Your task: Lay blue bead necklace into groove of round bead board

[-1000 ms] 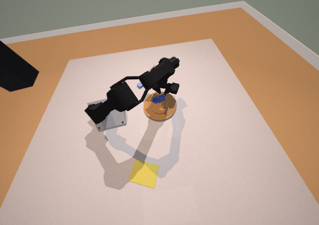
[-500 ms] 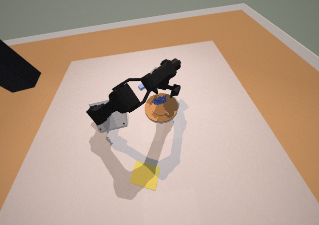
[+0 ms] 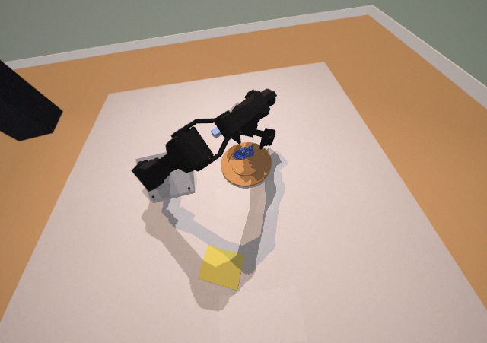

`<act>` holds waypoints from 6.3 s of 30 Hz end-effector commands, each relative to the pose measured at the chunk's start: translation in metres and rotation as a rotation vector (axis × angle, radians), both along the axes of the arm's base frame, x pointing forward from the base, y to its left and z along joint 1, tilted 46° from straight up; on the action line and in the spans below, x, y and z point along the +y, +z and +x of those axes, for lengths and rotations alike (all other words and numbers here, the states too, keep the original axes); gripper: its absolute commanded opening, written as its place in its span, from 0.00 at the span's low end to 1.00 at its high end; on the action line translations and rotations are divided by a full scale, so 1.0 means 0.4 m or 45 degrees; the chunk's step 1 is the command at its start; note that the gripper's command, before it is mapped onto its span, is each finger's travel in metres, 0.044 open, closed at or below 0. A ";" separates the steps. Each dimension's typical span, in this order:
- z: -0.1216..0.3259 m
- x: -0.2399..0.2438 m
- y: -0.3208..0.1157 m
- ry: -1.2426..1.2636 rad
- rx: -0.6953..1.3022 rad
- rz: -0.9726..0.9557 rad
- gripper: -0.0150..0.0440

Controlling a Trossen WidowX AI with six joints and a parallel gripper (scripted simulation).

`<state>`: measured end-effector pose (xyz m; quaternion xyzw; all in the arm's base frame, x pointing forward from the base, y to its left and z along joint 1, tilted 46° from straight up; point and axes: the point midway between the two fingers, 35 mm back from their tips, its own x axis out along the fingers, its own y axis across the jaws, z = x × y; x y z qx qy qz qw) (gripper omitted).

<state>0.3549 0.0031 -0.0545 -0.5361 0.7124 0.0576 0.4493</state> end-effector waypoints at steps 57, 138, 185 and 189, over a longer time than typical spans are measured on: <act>0.018 -0.014 -0.015 0.105 0.094 0.012 0.25; 0.017 -0.003 -0.004 0.108 0.102 0.006 1.00; -0.171 0.002 0.066 -0.777 -0.795 -0.012 0.68; -0.172 -0.011 0.055 -0.778 -0.794 -0.014 0.68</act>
